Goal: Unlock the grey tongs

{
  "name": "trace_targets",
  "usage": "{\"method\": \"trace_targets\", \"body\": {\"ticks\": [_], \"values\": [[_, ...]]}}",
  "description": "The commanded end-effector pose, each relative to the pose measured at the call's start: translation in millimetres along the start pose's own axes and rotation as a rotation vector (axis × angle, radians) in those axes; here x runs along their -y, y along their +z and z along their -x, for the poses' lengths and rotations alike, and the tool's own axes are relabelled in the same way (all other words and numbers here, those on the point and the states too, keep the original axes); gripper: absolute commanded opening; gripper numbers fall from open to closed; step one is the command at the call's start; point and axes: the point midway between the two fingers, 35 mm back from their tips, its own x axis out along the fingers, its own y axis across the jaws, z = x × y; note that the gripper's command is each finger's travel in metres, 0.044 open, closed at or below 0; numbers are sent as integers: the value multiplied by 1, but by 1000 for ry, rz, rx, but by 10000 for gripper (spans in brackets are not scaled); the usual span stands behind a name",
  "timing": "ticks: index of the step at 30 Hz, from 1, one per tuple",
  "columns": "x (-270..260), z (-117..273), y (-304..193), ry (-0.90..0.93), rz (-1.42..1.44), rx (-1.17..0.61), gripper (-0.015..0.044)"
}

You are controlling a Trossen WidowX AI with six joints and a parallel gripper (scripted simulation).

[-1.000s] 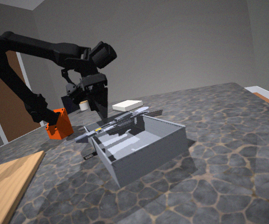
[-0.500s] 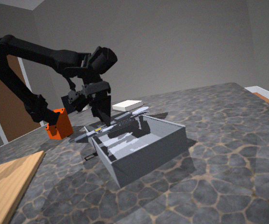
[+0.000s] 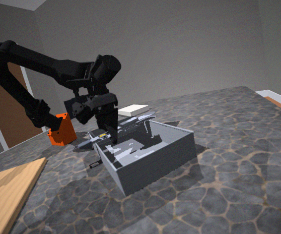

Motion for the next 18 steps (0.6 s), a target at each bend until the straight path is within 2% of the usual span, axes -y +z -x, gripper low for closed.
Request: {"method": "trace_targets", "body": {"ticks": [1,5,9,18], "values": [[1,-7,1,2,7,-2,260],[0,-11,2,5,8,0,260],[-1,-7,2,4,0,3,155],[-1,-7,2,4,0,3,95]]}}
